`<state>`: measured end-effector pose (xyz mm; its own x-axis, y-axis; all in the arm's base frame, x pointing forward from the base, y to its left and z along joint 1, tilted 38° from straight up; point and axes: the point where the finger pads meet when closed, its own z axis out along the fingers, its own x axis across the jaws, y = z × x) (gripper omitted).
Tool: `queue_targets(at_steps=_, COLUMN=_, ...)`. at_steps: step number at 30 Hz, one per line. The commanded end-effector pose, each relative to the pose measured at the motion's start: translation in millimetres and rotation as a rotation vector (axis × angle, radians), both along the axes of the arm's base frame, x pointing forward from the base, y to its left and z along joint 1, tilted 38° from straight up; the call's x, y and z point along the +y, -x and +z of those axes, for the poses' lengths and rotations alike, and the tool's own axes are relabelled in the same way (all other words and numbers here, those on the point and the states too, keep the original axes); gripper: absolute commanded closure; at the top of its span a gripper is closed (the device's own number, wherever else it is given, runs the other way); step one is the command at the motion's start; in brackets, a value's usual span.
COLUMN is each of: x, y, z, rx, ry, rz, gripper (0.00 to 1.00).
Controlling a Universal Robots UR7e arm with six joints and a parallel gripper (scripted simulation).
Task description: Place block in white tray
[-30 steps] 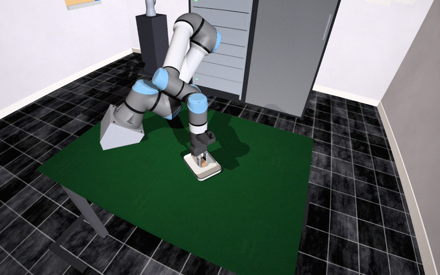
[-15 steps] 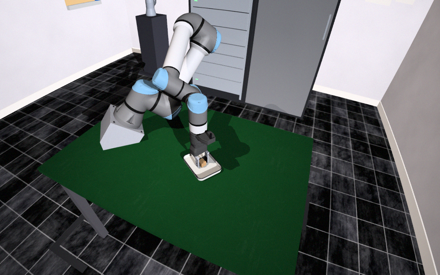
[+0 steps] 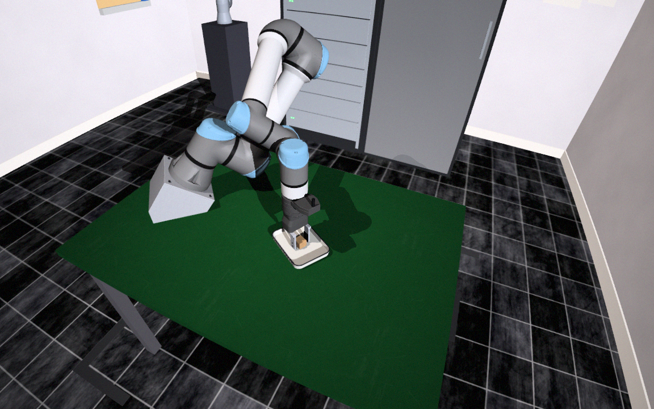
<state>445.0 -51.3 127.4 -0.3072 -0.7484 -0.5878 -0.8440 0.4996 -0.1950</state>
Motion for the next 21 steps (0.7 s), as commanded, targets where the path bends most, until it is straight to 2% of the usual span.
queue_targets(at_steps=1, x=-0.2, y=-0.1, z=0.3, rx=-0.001, ry=0.000, rz=0.000, gripper=0.10)
queue_targets(at_steps=21, x=-2.6, y=2.2, z=4.4, rx=-0.001, ry=0.000, rz=0.000, gripper=0.10)
